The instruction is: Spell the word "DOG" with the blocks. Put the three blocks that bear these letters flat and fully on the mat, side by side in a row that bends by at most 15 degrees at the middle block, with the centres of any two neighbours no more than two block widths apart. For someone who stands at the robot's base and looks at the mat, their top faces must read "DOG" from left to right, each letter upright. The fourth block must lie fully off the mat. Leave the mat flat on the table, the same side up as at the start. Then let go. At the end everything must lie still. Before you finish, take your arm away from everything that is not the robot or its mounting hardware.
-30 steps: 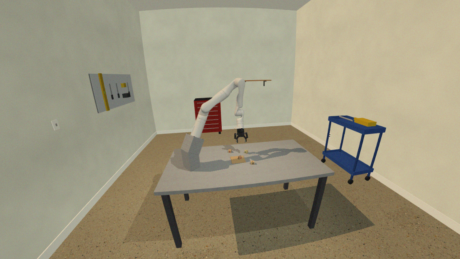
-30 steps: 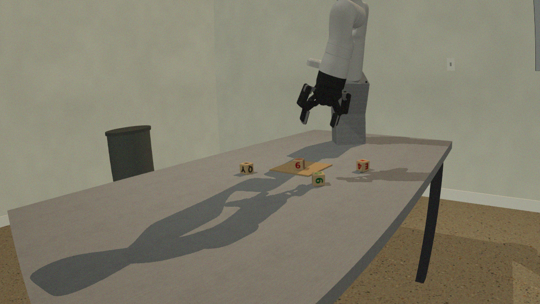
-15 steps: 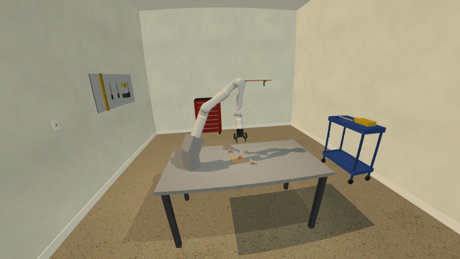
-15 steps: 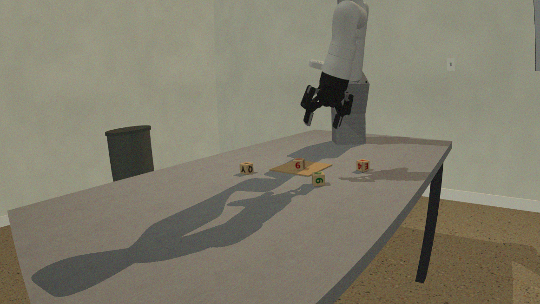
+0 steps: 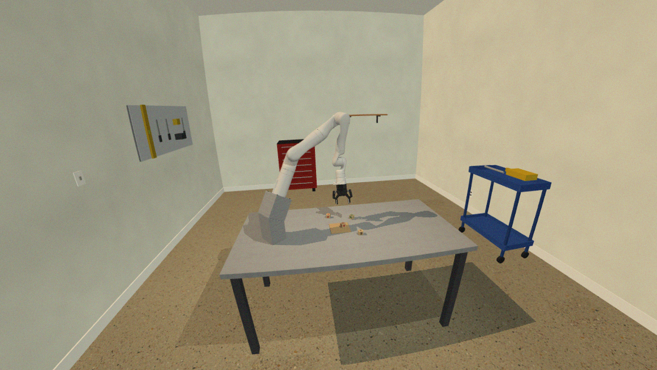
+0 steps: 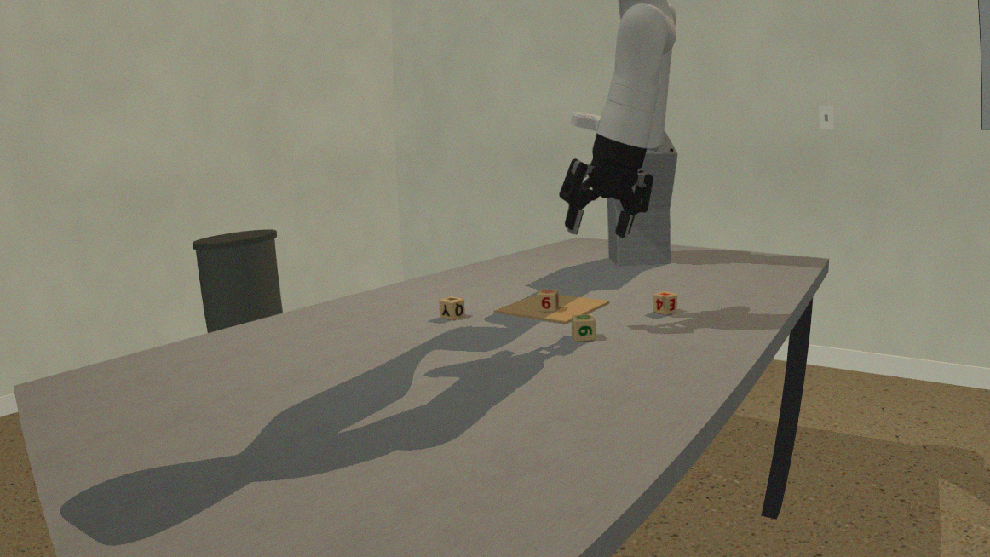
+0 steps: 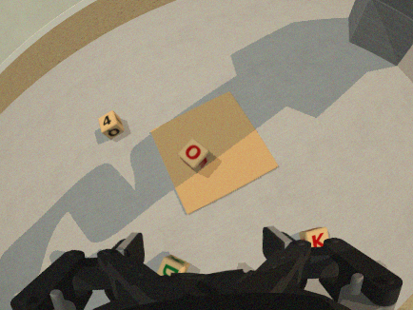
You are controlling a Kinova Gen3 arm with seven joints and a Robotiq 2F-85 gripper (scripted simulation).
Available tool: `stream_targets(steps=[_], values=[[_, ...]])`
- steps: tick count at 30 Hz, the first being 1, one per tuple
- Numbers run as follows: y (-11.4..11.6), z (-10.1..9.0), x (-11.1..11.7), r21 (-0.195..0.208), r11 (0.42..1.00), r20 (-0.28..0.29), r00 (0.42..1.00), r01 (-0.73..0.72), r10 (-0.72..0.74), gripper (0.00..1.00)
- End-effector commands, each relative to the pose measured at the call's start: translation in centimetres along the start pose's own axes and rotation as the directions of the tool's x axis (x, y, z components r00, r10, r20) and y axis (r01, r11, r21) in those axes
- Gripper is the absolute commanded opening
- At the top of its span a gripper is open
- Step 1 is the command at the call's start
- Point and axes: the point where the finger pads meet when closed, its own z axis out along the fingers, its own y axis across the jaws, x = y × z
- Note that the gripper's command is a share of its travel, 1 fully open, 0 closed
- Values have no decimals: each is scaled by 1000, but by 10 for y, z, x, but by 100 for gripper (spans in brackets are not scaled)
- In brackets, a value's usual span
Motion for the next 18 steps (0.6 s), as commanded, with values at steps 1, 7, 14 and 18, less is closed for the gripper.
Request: stream_targets(steps=[1,7,14,18], values=[[4,0,-3,-6,1000,8,1000,0,0,100],[10,0,-7,-6,1000,23,999,31,-31,100],[16,0,-10,-5,998,37,998,60,-60,100],[16,0,-10,-5,998,37,998,60,-60,100]])
